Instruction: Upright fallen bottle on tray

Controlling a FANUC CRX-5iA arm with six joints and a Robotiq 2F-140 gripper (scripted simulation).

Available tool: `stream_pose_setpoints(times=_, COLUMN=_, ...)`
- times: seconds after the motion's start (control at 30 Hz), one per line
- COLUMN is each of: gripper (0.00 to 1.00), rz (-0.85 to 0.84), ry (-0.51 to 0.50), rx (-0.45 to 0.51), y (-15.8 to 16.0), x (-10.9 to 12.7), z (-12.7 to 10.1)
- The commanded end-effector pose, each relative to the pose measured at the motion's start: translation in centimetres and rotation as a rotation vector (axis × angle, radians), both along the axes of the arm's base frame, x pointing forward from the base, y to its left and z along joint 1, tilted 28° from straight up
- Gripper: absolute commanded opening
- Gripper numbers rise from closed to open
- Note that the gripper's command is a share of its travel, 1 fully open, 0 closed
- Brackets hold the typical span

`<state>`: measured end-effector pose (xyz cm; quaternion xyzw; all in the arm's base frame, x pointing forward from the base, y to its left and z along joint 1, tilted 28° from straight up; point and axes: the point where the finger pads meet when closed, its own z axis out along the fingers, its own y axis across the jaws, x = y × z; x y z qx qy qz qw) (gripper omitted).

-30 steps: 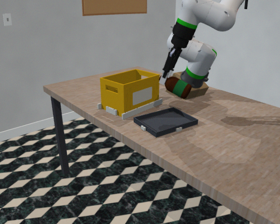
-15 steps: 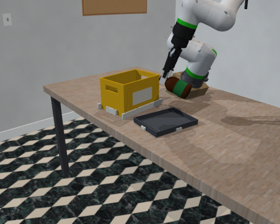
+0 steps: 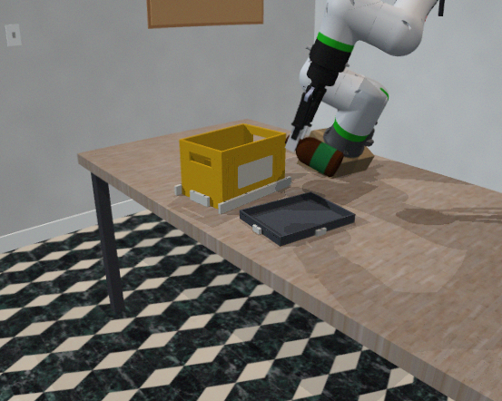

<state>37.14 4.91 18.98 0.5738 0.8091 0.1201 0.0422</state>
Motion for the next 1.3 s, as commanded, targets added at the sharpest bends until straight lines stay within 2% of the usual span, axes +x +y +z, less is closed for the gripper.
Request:
stream_pose_setpoints(times=0.0, gripper=0.00, rz=-0.001, ry=0.000, rx=-0.002, y=-0.01, x=0.00, z=0.01)
stream_pose_setpoints(times=1.27, gripper=0.00, rz=-0.042, ry=-0.052, rx=-0.157, y=0.26, x=-0.11, z=0.07)
